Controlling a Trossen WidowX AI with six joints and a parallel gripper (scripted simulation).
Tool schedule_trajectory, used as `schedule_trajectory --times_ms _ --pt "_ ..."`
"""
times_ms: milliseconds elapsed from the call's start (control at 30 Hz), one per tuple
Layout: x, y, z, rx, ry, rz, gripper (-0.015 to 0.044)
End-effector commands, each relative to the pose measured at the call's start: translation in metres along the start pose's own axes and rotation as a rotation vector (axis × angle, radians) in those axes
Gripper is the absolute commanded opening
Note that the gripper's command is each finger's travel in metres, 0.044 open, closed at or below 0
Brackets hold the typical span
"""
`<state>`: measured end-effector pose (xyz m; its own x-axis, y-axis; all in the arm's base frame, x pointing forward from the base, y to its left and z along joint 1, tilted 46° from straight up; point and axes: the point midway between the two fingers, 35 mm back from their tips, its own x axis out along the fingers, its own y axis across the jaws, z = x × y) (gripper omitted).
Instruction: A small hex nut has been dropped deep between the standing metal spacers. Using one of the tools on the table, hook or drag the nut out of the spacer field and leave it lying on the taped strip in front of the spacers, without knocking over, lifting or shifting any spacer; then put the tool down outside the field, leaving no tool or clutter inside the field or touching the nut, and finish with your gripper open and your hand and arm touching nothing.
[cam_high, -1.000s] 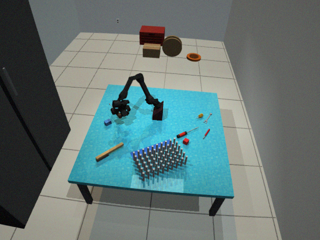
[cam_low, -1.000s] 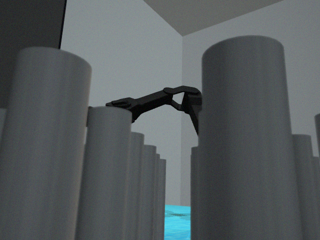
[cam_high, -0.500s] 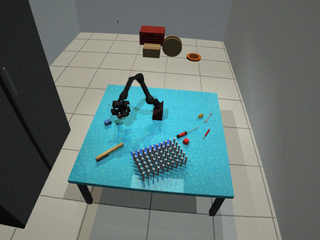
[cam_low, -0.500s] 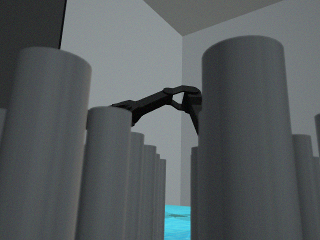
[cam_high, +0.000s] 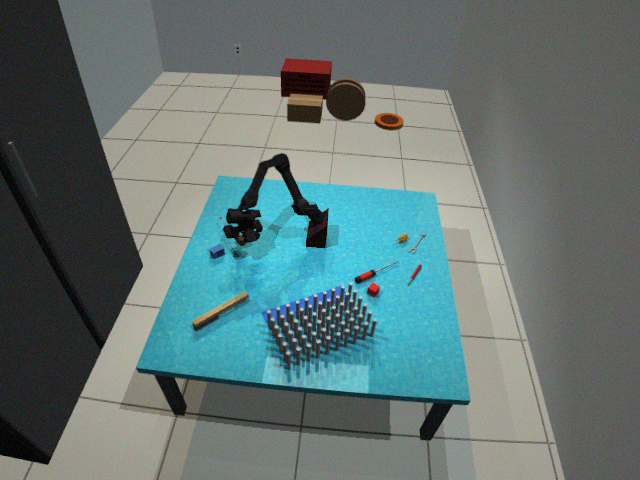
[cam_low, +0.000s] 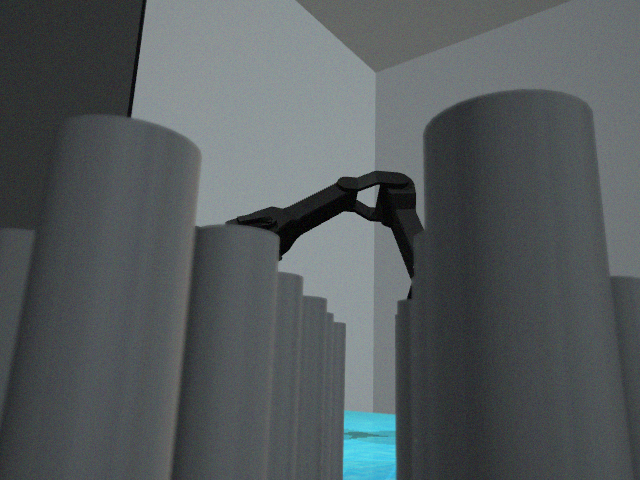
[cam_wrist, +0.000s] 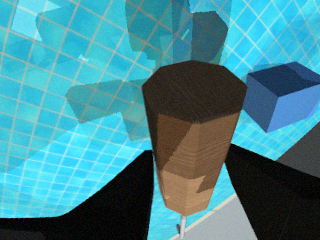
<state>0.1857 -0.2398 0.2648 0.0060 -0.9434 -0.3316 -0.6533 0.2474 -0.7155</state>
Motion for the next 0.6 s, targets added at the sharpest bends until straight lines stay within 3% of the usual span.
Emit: schedule_trajectory --times_ms 0,567 --pt "0.0027 0.0010 0.0007 -0.005 0.000 -0.002 0.0000" --pt "0.0122 0.0037 0.0017 -0.007 0.004 -0.011 0.0000"
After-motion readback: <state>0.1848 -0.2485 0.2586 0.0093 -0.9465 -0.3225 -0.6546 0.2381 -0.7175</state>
